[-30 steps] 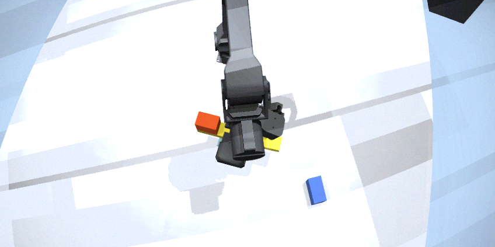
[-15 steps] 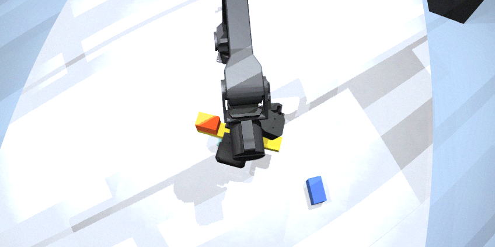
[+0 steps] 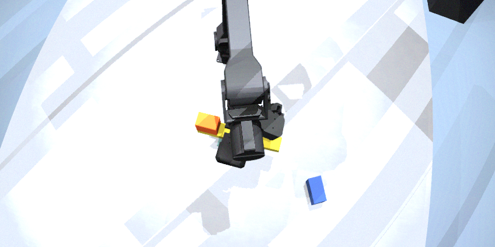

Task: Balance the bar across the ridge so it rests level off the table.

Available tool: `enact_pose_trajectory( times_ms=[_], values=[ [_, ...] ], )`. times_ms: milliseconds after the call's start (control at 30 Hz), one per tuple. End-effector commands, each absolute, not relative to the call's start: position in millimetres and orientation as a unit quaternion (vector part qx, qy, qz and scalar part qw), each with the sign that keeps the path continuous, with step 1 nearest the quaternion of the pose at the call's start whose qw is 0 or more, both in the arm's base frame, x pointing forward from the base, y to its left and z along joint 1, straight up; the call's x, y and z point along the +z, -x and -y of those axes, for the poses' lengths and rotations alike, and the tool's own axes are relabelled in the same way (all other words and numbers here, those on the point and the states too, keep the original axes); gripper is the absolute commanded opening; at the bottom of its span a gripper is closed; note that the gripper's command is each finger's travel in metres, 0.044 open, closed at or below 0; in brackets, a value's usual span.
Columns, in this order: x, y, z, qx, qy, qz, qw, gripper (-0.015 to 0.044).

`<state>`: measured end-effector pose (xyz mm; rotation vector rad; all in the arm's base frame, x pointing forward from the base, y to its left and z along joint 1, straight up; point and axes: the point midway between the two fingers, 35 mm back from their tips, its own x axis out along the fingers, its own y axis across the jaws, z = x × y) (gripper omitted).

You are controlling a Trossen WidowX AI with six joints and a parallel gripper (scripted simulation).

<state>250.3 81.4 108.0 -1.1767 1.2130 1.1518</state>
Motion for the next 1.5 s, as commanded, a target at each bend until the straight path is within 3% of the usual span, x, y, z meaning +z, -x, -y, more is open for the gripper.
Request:
enact_pose_trajectory(
  times_ms=[0,1467],
  values=[
    [107.5,-250.4,-82.0,0.482,0.490,-0.505,0.522,0.0000],
    [103.8,-250.3,-81.8,0.482,0.490,-0.505,0.522,0.0000]
  ],
)
